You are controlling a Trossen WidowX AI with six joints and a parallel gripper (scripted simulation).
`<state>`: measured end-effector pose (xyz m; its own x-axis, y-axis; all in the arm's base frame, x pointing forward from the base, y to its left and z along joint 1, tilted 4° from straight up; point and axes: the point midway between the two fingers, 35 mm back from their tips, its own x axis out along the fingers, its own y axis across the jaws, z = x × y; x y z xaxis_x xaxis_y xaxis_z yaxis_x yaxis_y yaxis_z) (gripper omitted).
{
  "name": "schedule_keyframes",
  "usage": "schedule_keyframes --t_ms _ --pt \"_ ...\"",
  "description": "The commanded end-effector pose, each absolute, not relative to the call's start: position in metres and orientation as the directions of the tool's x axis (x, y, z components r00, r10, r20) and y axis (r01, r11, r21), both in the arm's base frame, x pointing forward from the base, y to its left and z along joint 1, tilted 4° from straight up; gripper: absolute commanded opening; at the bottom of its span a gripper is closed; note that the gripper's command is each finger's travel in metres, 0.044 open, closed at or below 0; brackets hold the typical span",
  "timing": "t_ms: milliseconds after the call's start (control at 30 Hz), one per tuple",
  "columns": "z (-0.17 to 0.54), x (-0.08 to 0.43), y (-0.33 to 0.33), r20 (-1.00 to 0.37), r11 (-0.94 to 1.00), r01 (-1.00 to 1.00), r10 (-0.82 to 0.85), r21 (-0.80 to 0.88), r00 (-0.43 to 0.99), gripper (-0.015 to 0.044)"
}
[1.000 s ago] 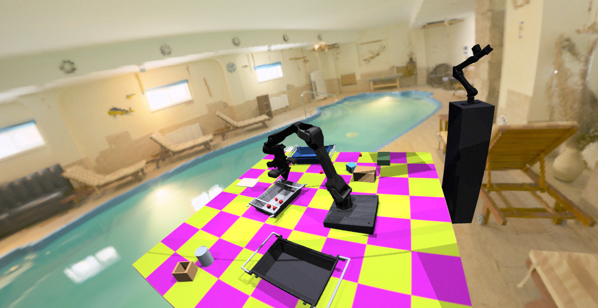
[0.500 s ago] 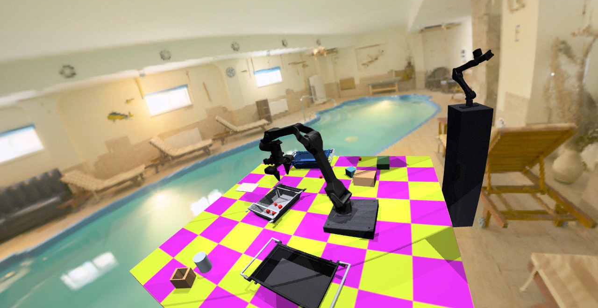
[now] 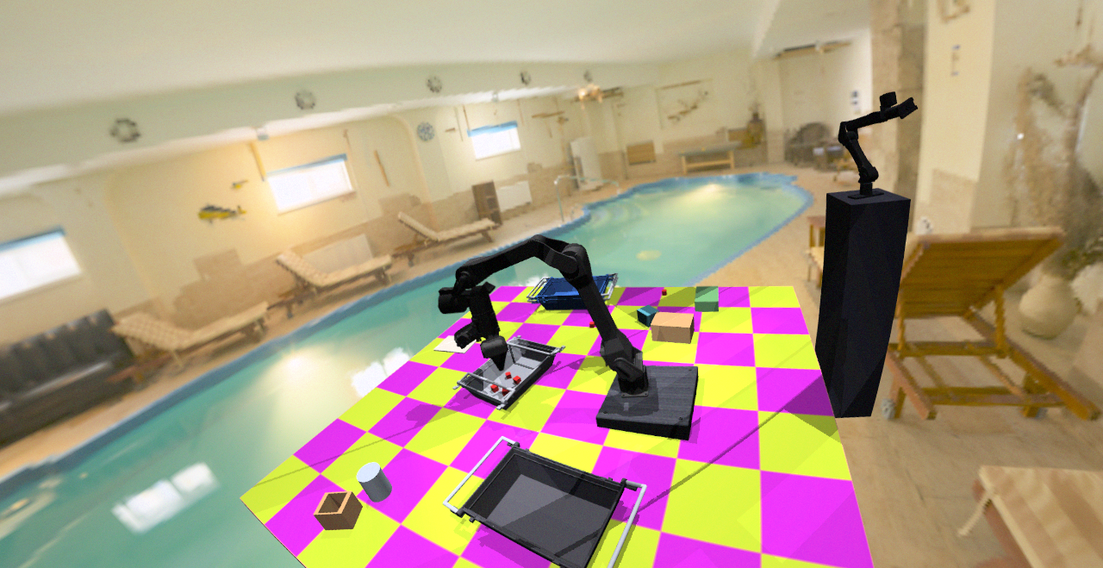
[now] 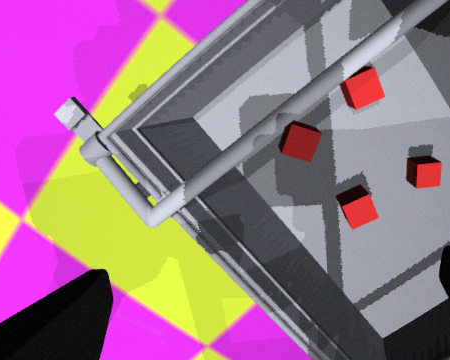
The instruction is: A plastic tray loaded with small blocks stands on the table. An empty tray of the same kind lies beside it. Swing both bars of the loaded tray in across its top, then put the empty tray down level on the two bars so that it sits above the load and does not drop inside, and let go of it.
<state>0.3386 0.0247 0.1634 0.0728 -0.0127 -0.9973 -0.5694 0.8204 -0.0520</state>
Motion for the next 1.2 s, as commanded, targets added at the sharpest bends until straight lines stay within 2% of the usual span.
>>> schedule_keyframes --t_ms 0,133,267,400,567,633,700,1167 --pt "0.155 0.320 0.082 -0.997 0.556 -0.829 -0.013 -0.068 0.073 0.0440" --pt "0.144 0.291 0.138 -0.998 0.197 -0.978 -0.012 -0.070 0.069 0.0440" --pt "0.132 0.253 0.186 -0.998 -0.190 -0.980 -0.011 -0.066 0.069 0.0440" --pt "0.121 0.206 0.224 -0.997 -0.548 -0.835 -0.011 -0.054 0.072 0.0440" --pt "0.107 0.142 0.256 -0.997 -0.877 -0.480 -0.010 -0.028 0.076 0.0440" --pt "0.102 0.117 0.263 -0.997 -0.949 -0.316 -0.009 -0.016 0.078 0.0440" --pt "0.100 0.109 0.265 -0.997 -0.967 -0.255 -0.009 -0.011 0.078 0.0440" --pt "0.080 0.111 0.267 -0.997 -0.967 -0.255 -0.009 -0.011 0.078 0.0440"
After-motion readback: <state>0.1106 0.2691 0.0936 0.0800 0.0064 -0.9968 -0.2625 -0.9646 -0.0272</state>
